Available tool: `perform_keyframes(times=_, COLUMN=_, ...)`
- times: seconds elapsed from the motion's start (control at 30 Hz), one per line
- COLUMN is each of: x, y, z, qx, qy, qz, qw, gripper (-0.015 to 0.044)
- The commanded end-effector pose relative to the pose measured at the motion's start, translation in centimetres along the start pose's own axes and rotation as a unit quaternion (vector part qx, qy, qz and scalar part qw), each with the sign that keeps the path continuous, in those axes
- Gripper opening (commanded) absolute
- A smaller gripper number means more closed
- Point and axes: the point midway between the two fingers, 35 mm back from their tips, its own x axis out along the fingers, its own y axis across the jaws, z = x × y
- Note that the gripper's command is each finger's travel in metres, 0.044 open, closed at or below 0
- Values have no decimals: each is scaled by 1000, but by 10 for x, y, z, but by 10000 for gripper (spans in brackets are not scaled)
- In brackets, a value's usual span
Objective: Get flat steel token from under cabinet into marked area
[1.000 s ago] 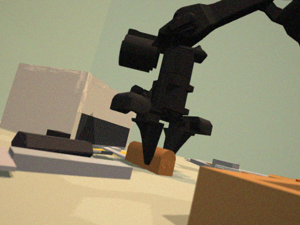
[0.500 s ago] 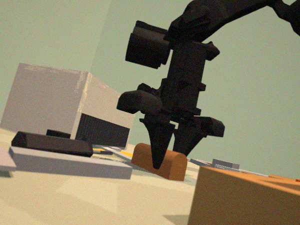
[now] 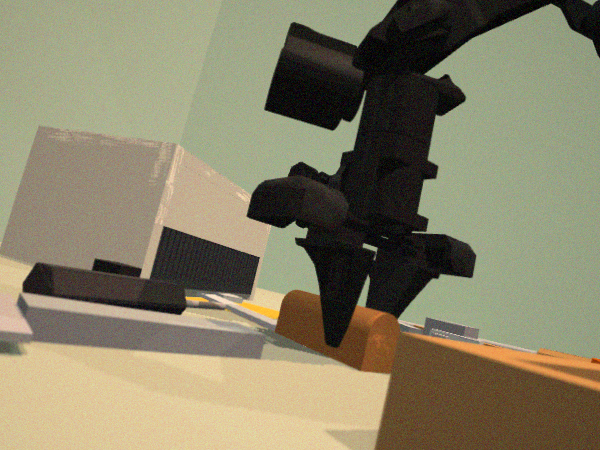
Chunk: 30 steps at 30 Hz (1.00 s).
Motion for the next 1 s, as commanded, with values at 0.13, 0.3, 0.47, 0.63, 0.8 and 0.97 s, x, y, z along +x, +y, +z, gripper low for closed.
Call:
perform_keyframes(times=0.13, x=1, y=0, z=-15, qx=2, qy=0, qz=-2, qw=1000, gripper=0)
perform_keyframes(times=0.3, x=1, y=1, z=-24, qx=2, qy=1, qz=-2, qw=1000, gripper=0)
perform_keyframes(times=0.47, x=1, y=1, z=-32, qx=2, qy=1, qz=-2, qw=1000, gripper=0)
perform_keyframes(times=0.63, x=1, y=3, z=-35, qx=1, qy=1, qz=-1, qw=1000, gripper=0)
perform_keyframes(times=0.8, x=0, y=3, z=-37, qx=-1, qy=2, qz=0, qw=1000, gripper=0)
perform_keyframes(times=0.97, x=-1, y=3, z=-43, qx=-1, qy=2, qz=-1, qw=1000, gripper=0)
